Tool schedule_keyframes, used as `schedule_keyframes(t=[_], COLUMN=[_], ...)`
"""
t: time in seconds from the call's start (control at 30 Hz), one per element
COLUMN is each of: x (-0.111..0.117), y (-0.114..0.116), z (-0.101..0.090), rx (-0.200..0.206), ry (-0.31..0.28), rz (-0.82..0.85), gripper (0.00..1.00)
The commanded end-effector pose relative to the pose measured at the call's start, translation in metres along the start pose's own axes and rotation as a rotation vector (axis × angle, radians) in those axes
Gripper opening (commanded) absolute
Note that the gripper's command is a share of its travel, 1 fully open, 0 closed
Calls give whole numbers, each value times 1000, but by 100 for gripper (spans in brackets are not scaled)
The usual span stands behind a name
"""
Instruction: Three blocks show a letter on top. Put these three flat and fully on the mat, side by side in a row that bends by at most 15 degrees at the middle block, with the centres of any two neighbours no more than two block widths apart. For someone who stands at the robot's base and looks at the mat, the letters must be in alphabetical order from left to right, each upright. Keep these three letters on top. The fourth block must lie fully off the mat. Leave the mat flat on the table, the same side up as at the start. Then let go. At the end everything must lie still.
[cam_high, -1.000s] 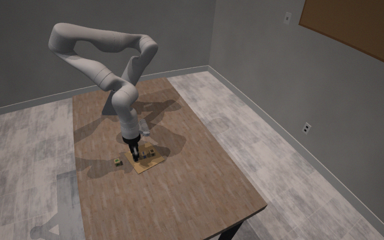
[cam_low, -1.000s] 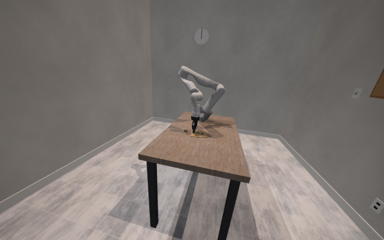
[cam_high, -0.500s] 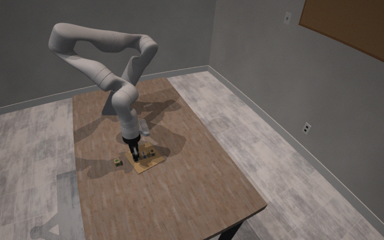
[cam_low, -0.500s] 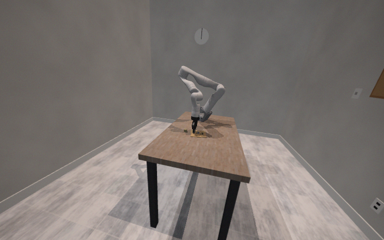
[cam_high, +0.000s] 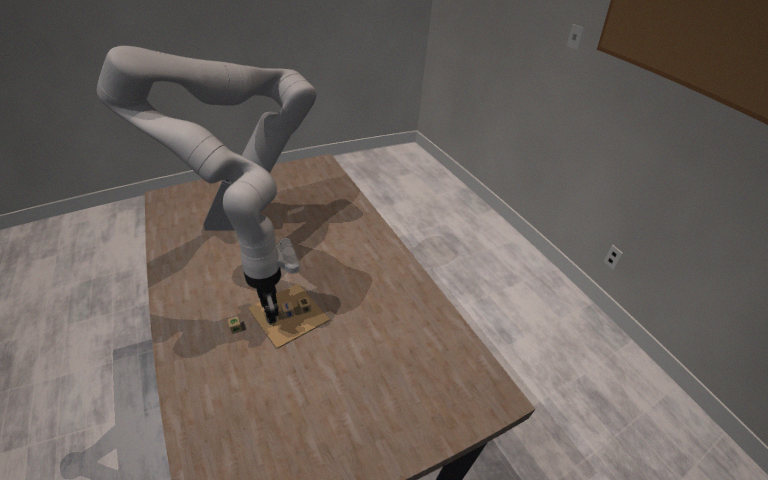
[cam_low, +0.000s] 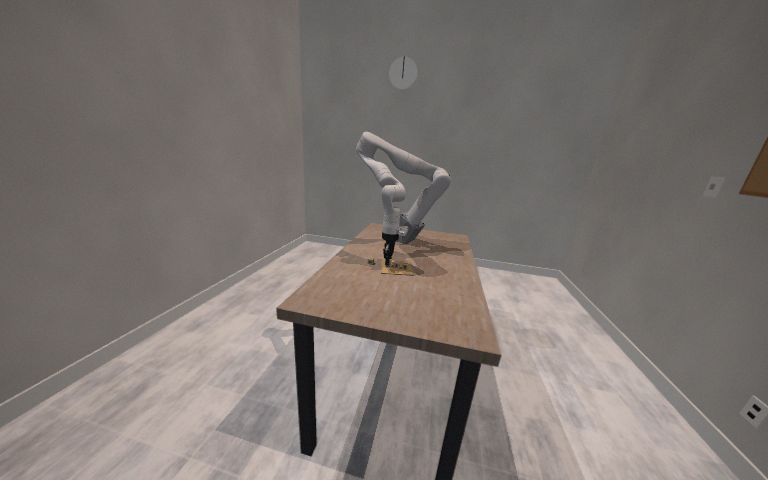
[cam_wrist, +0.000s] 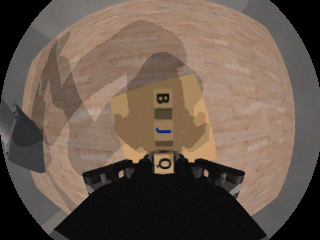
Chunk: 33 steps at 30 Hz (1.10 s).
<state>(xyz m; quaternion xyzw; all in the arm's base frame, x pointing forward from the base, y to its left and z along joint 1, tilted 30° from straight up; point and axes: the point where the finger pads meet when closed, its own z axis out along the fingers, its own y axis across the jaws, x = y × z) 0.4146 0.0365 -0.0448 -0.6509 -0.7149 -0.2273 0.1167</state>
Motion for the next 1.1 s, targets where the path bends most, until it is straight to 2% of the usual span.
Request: schedule_keyframes(t=[0.0, 1.07], x=[0, 0], y=[0, 0], z=[-1, 3], rx=[-1, -1], ry=[-1, -1], rz=[0, 0], gripper=[21, 21])
